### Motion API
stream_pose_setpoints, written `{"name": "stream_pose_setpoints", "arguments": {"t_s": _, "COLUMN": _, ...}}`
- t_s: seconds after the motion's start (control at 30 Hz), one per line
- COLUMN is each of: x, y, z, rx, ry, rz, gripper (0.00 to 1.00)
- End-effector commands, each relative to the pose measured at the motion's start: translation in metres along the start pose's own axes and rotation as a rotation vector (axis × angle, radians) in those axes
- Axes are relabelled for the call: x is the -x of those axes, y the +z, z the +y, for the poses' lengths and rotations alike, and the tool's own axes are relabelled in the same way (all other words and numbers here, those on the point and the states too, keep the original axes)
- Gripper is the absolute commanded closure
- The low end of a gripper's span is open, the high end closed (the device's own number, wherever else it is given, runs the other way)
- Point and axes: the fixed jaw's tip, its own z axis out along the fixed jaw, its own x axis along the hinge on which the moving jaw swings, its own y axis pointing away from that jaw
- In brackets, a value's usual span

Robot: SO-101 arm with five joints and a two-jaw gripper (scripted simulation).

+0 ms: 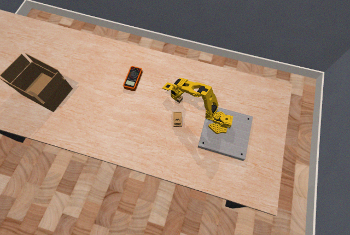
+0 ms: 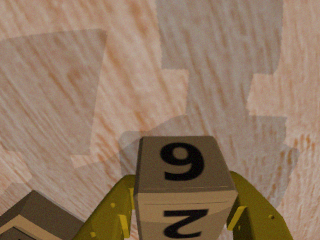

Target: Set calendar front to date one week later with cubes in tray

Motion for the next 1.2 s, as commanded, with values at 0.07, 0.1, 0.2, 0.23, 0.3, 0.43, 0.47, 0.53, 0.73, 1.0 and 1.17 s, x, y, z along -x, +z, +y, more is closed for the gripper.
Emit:
{"name": "stream_pose_setpoints", "arguments": {"t_s": 0.07, "x": -0.004, "y": 0.005, "z": -0.001, "rx": 0.001, "ry": -0.004, "rz": 0.021, "gripper": 1.00}}
{"name": "stream_pose_setpoints", "arguments": {"t_s": 0.1, "x": -0.004, "y": 0.005, "z": -0.001, "rx": 0.001, "ry": -0.004, "rz": 0.021, "gripper": 1.00}}
{"name": "stream_pose_setpoints", "arguments": {"t_s": 0.2, "x": -0.004, "y": 0.005, "z": -0.001, "rx": 0.001, "ry": -0.004, "rz": 0.021, "gripper": 1.00}}
{"name": "stream_pose_setpoints", "arguments": {"t_s": 0.23, "x": -0.004, "y": 0.005, "z": -0.001, "rx": 0.001, "ry": -0.004, "rz": 0.021, "gripper": 1.00}}
{"name": "stream_pose_setpoints", "arguments": {"t_s": 0.3, "x": -0.004, "y": 0.004, "z": -0.001, "rx": 0.001, "ry": -0.004, "rz": 0.021, "gripper": 1.00}}
{"name": "stream_pose_setpoints", "arguments": {"t_s": 0.43, "x": -0.004, "y": 0.002, "z": -0.001, "rx": 0.001, "ry": -0.004, "rz": 0.021, "gripper": 1.00}}
{"name": "stream_pose_setpoints", "arguments": {"t_s": 0.47, "x": -0.004, "y": 0.000, "z": -0.001, "rx": 0.001, "ry": -0.004, "rz": 0.021, "gripper": 1.00}}
{"name": "stream_pose_setpoints", "arguments": {"t_s": 0.53, "x": -0.003, "y": -0.003, "z": -0.001, "rx": 0.001, "ry": -0.004, "rz": 0.021, "gripper": 1.00}}
{"name": "stream_pose_setpoints", "arguments": {"t_s": 0.73, "x": -0.002, "y": -0.020, "z": -0.001, "rx": 0.001, "ry": -0.004, "rz": 0.021, "gripper": 1.00}}
{"name": "stream_pose_setpoints", "arguments": {"t_s": 1.0, "x": -0.002, "y": -0.037, "z": -0.001, "rx": 0.001, "ry": -0.004, "rz": 0.021, "gripper": 1.00}}
{"name": "stream_pose_setpoints", "arguments": {"t_s": 1.17, "x": -0.003, "y": -0.045, "z": -0.001, "rx": 0.001, "ry": -0.004, "rz": 0.021, "gripper": 1.00}}
